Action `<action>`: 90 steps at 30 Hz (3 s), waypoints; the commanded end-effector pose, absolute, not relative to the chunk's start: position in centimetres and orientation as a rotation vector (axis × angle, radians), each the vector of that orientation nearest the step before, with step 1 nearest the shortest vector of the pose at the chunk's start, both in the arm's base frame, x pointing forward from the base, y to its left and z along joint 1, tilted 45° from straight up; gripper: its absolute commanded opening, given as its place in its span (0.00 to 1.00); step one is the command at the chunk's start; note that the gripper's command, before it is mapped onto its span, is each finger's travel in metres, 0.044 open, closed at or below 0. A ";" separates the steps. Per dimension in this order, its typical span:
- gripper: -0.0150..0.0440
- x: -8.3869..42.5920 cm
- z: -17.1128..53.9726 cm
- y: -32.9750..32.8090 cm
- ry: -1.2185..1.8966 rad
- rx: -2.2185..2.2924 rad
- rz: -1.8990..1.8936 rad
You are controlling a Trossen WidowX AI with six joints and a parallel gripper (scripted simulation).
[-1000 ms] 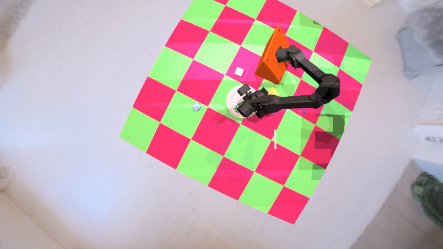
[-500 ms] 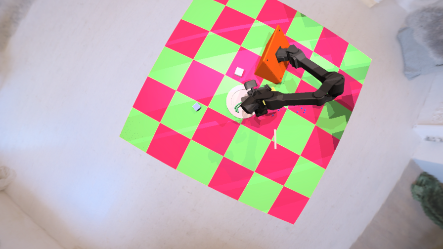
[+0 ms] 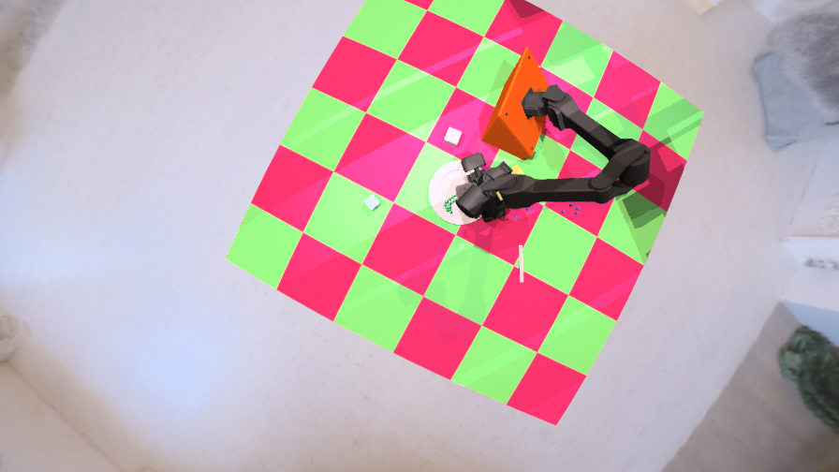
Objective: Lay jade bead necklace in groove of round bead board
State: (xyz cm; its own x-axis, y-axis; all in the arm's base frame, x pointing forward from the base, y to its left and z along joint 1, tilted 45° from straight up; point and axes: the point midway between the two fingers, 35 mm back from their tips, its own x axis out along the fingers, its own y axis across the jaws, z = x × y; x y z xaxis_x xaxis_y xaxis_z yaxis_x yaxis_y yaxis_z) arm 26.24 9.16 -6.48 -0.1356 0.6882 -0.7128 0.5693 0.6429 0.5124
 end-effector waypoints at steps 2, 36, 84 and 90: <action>0.46 25.7 -7.2 9.8 1.824 1.019 0.136; 0.25 25.7 -7.9 10.5 1.822 1.015 0.136; 0.30 22.7 -8.5 9.1 1.824 1.020 0.137; 0.57 22.7 -8.5 9.1 1.824 1.020 0.137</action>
State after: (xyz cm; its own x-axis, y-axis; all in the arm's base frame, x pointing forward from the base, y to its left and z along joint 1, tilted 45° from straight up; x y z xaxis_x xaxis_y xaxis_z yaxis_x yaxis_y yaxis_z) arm 22.66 9.09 -8.53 -0.1430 0.6941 -0.7056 0.5831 0.6351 0.5066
